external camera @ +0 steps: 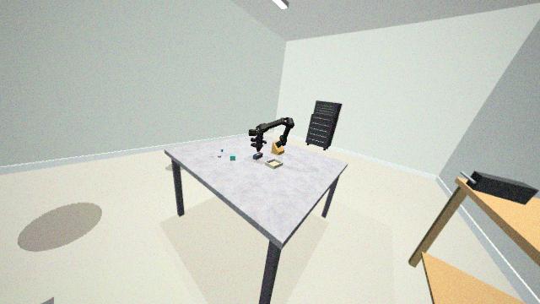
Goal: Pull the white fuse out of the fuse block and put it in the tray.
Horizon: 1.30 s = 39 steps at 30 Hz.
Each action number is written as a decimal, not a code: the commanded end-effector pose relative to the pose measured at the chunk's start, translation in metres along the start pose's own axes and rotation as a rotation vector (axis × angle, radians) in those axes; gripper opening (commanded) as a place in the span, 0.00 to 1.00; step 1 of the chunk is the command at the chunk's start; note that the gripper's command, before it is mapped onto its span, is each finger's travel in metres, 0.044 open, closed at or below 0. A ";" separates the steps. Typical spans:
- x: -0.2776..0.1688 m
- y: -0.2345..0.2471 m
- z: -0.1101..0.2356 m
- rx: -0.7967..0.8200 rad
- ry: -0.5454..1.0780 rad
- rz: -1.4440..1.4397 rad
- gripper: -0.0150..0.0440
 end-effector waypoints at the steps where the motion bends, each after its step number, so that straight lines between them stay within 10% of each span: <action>1: 0.000 -0.001 -0.006 -0.001 0.004 -0.003 0.37; 39: -0.001 -0.001 -0.026 -0.003 0.003 0.000 0.36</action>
Point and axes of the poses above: the point midway between the two fingers, 35 mm back from their tips, its own z axis back along the fingers, its own y axis across the jaws, x = y × z, the point moved 10 cm from there along z, back along the fingers, and after that the axes turned 5 degrees about -z, right-handed, at the moved point
